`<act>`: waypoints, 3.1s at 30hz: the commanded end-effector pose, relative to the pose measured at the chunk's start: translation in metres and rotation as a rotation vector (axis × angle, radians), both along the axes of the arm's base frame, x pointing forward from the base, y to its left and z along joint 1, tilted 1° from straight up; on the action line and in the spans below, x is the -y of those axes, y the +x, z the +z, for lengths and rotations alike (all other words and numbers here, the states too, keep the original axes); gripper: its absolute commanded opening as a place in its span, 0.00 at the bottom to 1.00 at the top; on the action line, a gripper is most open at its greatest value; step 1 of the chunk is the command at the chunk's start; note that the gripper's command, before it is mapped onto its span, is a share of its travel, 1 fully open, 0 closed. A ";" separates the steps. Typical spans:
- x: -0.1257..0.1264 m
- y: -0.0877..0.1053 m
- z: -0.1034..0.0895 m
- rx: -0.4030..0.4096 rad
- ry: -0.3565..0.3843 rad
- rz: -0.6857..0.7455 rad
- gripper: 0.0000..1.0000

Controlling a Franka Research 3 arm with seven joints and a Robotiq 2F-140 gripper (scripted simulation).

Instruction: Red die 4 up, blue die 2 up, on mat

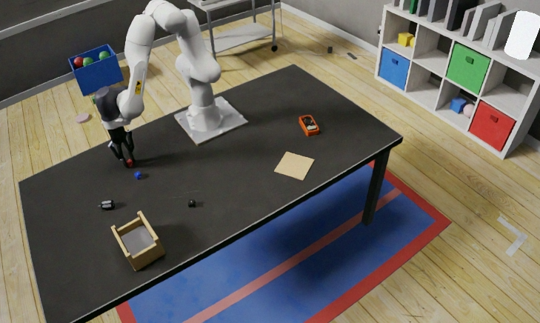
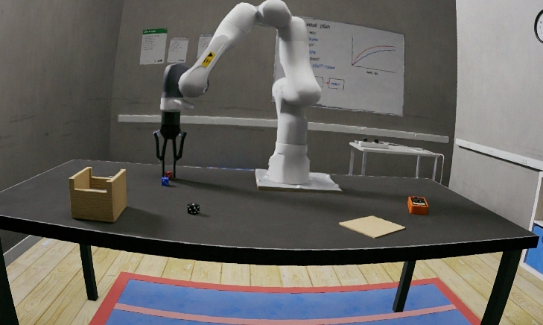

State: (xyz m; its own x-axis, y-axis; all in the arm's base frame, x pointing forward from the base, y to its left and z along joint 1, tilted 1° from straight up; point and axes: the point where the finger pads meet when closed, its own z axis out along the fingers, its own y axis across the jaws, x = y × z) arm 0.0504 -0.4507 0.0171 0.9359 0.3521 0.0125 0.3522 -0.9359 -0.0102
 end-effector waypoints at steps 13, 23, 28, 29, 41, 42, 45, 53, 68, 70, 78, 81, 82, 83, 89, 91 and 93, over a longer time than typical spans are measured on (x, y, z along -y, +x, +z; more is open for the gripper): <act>0.000 0.000 -0.001 0.001 0.000 0.004 0.21; 0.000 0.000 -0.001 0.001 0.000 0.004 0.21; 0.000 0.000 -0.001 0.001 0.000 0.004 0.21; 0.000 0.000 -0.001 0.001 0.000 0.004 0.21; 0.000 0.000 -0.001 0.001 0.000 0.004 0.21; 0.000 0.000 -0.001 0.001 0.000 0.004 0.21; 0.000 0.000 -0.001 0.001 0.000 0.004 0.21; 0.000 0.000 0.013 0.001 0.000 0.004 0.21; 0.001 -0.001 0.095 0.001 0.000 0.004 0.21; 0.001 -0.001 0.099 0.001 0.000 0.004 0.21; 0.001 -0.001 0.099 0.001 0.000 0.004 0.21; 0.001 -0.001 0.099 0.001 0.000 0.004 0.21; 0.001 -0.001 0.099 0.001 0.000 0.009 0.21; 0.001 -0.001 0.099 0.001 0.000 0.022 0.21; 0.001 0.000 0.098 0.004 -0.002 0.241 0.21; 0.001 0.000 0.098 0.005 -0.002 0.269 0.21; 0.001 0.000 0.098 0.005 -0.002 0.269 0.21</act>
State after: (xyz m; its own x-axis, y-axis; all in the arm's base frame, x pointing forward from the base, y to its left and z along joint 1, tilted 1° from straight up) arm 0.0513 -0.4522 0.1155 0.8739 0.4862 0.0050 0.4862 -0.8738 -0.0092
